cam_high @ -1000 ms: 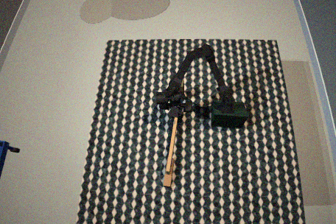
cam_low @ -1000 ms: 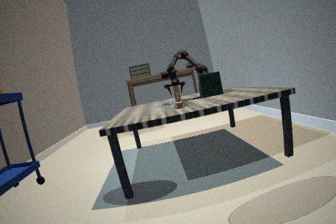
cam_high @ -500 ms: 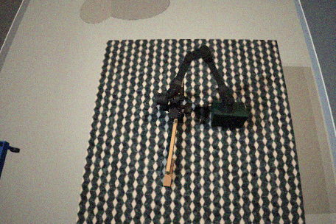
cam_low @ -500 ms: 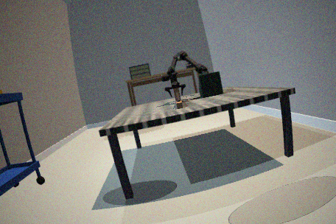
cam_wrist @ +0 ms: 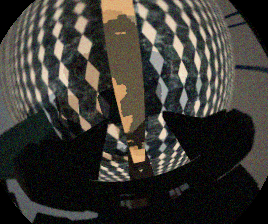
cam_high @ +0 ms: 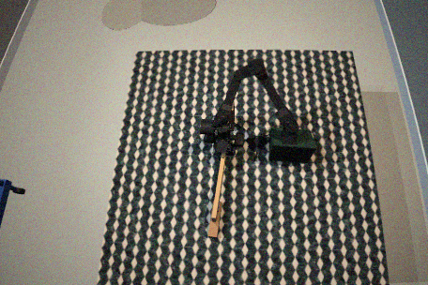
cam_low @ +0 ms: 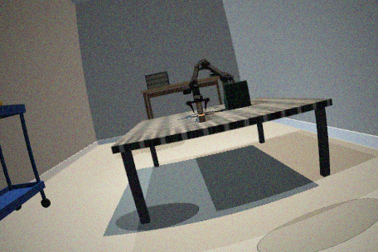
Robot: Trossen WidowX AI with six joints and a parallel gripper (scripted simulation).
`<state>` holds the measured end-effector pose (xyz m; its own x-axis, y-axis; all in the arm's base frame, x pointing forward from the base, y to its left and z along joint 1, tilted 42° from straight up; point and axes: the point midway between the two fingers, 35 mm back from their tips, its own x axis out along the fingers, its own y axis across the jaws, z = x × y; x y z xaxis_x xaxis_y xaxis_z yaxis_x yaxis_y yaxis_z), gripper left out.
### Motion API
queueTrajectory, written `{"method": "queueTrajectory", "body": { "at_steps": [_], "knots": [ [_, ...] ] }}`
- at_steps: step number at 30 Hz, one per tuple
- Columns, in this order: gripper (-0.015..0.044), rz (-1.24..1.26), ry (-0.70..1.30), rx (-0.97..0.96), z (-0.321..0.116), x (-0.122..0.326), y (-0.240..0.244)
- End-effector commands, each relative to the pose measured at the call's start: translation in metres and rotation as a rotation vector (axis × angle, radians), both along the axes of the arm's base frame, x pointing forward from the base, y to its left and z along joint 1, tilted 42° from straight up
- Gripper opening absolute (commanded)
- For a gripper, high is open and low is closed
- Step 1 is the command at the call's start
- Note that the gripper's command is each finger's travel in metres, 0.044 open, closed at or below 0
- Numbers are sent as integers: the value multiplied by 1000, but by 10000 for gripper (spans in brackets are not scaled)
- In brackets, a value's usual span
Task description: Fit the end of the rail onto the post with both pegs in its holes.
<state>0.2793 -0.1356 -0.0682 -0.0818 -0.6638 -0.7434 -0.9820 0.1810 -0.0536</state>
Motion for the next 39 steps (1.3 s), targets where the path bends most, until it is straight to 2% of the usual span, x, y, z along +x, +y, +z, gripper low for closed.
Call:
{"method": "queueTrajectory", "body": {
  "at_steps": [1,2,16,25,39],
  "knots": [
    [440,2,16,-3,-6,-6,-4],
    [440,2,16,-3,-6,-6,-4],
    [72,2,16,-3,-6,-6,-4],
    [0,2,16,-3,-6,-6,-4],
    [0,2,16,-3,-5,-5,-3]
  ]
}}
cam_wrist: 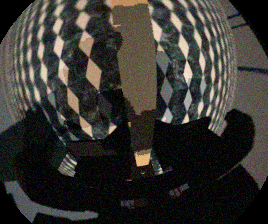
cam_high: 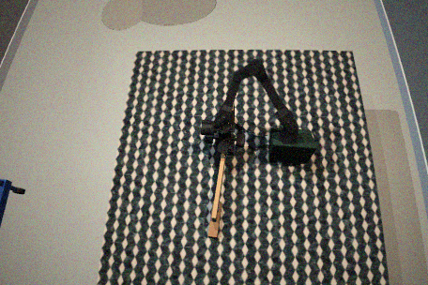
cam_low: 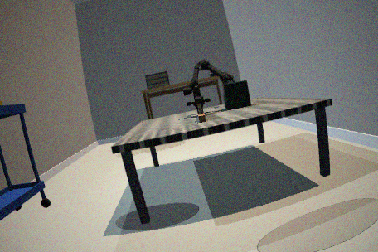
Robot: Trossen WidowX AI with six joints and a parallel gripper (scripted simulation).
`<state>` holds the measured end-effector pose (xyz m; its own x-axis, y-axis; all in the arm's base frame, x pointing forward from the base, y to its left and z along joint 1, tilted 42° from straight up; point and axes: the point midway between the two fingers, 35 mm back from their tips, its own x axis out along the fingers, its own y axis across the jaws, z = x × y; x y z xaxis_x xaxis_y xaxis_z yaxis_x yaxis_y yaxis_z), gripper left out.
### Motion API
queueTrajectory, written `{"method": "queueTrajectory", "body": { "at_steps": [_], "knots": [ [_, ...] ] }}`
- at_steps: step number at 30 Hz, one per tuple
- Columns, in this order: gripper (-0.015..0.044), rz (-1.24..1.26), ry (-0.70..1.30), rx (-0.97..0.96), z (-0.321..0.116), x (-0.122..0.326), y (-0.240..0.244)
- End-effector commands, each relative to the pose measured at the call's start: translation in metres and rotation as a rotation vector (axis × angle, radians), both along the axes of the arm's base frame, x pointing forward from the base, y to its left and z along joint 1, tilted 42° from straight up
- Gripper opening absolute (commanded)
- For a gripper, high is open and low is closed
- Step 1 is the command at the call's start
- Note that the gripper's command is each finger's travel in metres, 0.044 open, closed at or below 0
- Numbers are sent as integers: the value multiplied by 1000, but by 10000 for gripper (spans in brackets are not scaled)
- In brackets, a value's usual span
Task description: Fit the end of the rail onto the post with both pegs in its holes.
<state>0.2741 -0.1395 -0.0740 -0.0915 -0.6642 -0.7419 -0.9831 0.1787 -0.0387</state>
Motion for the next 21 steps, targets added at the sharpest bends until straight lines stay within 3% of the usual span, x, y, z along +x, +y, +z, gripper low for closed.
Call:
{"method": "queueTrajectory", "body": {
  "at_steps": [1,21],
  "knots": [
    [0,0,0,-3,1,0,1],
    [0,0,0,-2,9,2,8]
  ]
}}
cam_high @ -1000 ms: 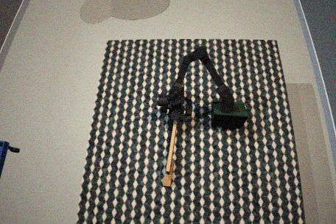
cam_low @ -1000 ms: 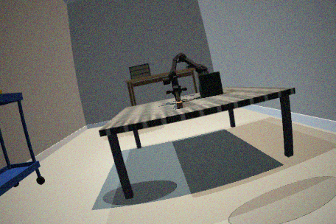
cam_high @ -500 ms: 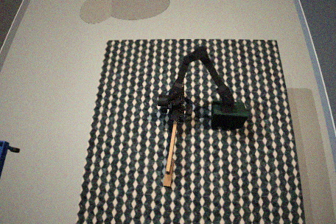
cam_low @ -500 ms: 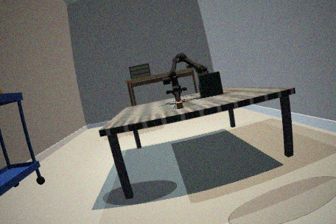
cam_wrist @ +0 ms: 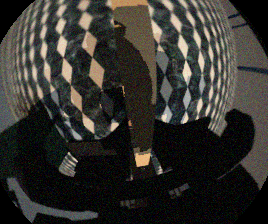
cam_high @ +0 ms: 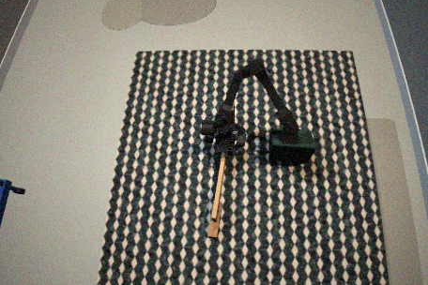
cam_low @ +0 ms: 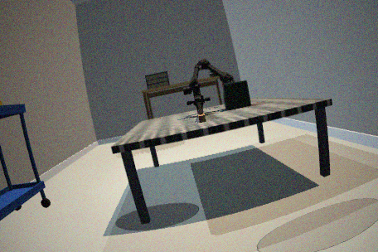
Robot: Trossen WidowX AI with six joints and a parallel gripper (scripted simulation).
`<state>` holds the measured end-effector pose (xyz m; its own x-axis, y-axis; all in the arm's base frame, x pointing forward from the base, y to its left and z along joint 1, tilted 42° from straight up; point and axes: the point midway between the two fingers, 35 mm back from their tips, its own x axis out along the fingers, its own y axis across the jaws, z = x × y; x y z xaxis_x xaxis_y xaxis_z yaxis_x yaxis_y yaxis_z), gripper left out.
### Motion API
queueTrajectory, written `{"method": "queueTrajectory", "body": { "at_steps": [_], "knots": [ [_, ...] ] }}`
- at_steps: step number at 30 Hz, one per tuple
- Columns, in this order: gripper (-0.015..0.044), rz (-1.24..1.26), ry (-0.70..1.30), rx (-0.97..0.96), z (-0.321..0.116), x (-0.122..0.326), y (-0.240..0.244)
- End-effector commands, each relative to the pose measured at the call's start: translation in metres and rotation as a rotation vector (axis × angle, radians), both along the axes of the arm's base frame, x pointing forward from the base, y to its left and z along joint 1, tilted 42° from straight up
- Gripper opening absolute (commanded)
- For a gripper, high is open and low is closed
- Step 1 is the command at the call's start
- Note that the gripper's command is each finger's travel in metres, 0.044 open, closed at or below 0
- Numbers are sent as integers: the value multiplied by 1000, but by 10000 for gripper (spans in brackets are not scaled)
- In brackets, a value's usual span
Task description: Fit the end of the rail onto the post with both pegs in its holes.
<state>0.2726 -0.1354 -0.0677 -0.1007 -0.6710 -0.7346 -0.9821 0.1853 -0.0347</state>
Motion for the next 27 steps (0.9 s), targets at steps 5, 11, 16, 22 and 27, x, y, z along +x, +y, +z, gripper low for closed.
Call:
{"method": "queueTrajectory", "body": {
  "at_steps": [5,11,16,22,27],
  "knots": [
    [0,7,-6,8,4,5,5],
    [0,7,-6,8,6,6,7],
    [0,7,-6,8,8,6,9],
    [0,7,-6,8,11,7,11],
    [0,7,-6,9,12,7,12]
  ]
}}
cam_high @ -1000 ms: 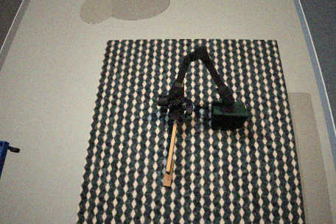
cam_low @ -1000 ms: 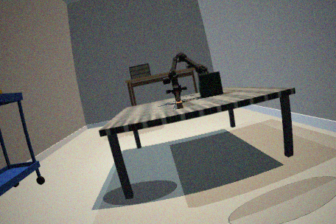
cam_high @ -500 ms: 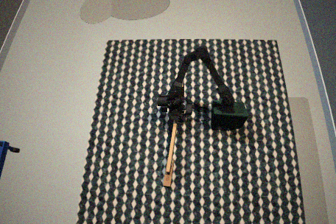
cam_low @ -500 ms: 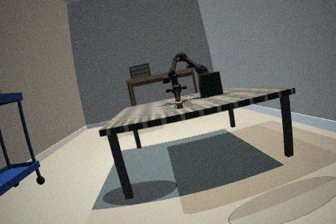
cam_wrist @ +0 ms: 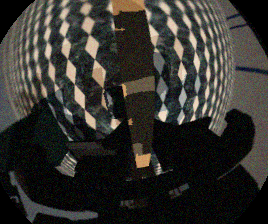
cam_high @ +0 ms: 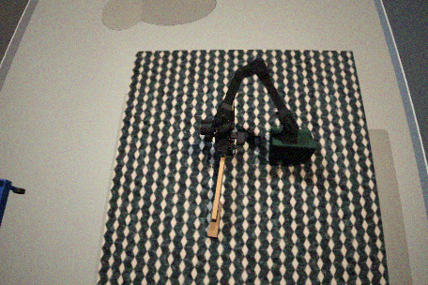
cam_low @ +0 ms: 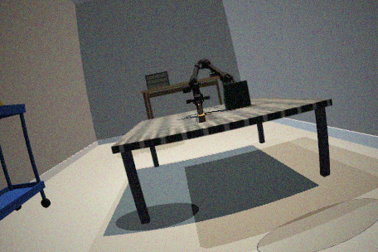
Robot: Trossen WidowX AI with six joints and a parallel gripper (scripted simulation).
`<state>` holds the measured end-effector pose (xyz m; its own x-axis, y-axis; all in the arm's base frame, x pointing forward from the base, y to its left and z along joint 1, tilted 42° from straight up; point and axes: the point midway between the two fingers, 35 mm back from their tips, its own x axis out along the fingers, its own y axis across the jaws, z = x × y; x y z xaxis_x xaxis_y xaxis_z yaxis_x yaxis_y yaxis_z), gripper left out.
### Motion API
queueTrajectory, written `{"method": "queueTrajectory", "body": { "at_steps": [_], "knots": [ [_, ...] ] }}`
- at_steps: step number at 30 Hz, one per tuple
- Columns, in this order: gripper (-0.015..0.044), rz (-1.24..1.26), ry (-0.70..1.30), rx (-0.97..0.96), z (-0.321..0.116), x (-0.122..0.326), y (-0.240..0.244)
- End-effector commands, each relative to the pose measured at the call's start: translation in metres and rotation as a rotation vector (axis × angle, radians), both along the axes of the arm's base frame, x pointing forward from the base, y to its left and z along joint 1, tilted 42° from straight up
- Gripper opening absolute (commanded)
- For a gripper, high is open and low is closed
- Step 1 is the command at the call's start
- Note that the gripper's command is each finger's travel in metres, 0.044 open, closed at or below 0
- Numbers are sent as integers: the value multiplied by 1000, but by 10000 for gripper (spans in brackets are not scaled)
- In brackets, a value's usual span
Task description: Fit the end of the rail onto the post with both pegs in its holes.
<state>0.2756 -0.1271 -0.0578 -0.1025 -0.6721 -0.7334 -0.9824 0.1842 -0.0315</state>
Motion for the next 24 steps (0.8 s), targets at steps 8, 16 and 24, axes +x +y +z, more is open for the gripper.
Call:
{"method": "queueTrajectory", "body": {
  "at_steps": [8,16,24],
  "knots": [
    [0,6,-10,10,5,5,7],
    [0,6,-10,10,8,5,9],
    [0,6,-10,10,11,6,12]
  ]
}}
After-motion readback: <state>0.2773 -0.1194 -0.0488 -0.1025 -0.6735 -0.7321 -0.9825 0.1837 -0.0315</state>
